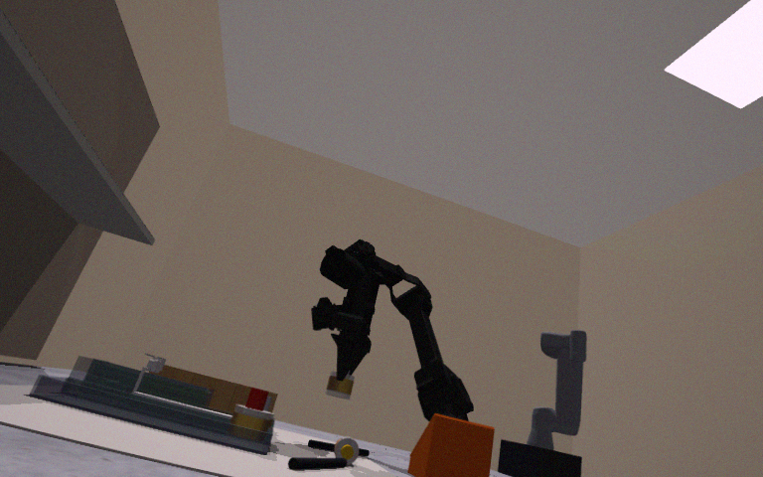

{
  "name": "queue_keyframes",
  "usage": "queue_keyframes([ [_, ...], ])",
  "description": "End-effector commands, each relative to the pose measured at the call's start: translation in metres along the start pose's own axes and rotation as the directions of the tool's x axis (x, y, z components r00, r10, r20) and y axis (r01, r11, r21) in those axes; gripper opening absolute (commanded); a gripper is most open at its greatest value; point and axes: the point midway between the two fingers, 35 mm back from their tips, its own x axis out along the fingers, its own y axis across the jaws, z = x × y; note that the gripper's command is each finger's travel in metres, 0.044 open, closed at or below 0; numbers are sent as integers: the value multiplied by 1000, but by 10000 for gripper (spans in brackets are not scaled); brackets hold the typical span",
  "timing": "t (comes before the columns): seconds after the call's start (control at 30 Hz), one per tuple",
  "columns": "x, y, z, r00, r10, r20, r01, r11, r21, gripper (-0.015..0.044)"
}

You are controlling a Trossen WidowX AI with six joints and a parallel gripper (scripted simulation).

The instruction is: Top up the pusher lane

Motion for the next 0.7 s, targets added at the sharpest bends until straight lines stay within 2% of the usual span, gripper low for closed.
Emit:
queue_keyframes([
  [0.0, 8, 15, 12, 1000, -3, 1, 3, 999, -45, 0],
  [0.5, 39, 62, 52, 1000, -17, 16, 20, 969, -245, 0],
  [0.67, 41, 64, 53, 1000, -18, 16, 22, 967, -255, 0],
])
